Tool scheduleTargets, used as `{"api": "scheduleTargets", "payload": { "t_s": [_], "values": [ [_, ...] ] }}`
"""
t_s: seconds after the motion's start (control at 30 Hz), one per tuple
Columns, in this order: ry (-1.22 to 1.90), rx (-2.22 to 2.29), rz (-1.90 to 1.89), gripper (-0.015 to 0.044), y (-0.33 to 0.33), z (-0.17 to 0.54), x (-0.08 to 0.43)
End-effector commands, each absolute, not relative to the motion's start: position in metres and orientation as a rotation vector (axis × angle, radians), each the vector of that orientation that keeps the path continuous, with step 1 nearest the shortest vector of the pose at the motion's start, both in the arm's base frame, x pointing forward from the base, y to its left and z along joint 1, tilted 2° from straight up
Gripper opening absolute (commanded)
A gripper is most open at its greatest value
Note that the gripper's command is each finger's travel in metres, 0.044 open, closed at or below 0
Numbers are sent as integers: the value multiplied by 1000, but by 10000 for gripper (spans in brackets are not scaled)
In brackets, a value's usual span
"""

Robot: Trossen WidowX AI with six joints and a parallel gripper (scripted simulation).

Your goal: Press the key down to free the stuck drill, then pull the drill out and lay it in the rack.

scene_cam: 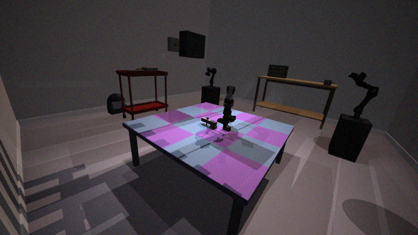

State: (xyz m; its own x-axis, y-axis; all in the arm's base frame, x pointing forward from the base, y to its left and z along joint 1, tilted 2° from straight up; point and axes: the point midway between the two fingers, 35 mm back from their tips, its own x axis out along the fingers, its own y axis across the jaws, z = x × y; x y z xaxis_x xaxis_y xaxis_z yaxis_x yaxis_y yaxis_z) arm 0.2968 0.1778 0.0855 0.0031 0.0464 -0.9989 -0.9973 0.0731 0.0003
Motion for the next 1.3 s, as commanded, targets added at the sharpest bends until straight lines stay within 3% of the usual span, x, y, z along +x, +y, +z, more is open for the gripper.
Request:
{"api": "scheduleTargets", "payload": {
  "t_s": [0.0, 1.27],
  "values": [
    [1199, -1123, 1179, 0, 179, 89, 298],
    [1200, -1122, 1180, 0, 183, 91, 281]
  ]
}}
